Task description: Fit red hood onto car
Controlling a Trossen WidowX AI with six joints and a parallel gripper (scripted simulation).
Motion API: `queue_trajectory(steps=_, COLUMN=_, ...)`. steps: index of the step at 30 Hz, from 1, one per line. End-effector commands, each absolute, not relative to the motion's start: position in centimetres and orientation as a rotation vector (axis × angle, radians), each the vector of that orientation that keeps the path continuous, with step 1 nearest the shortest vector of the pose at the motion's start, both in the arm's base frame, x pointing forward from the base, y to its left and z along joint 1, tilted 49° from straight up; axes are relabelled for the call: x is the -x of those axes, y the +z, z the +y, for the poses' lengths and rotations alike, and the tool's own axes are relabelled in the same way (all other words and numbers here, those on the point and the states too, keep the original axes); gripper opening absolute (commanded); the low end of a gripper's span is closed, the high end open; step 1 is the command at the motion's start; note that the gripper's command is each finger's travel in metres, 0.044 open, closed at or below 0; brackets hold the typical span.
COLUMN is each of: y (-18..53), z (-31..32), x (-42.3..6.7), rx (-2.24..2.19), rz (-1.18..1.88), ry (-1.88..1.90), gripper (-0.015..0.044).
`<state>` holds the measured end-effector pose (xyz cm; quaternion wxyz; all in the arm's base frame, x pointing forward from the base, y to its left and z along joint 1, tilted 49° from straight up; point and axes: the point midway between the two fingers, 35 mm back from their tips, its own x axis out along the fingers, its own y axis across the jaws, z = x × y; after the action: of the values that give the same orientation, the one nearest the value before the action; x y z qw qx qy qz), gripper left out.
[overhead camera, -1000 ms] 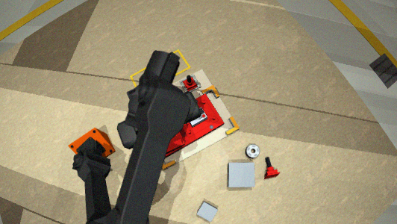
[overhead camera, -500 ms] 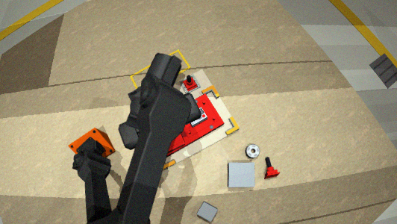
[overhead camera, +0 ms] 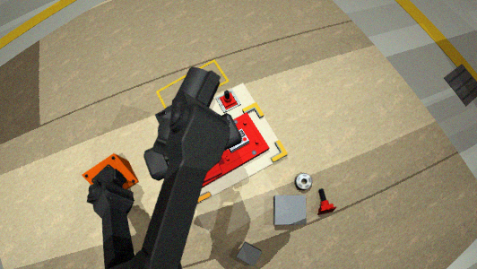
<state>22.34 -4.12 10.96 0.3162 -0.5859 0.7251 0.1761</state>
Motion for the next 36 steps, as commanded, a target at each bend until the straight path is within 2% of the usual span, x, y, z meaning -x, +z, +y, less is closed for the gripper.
queue_trajectory(steps=1, y=10.7, z=-4.4, x=-22.1, rx=1.55, rz=1.915, ry=0.468, gripper=0.044)
queue_trajectory(steps=36, y=9.5, z=-5.7, x=-21.6, rx=1.551, rz=1.917, ry=0.466, gripper=0.044)
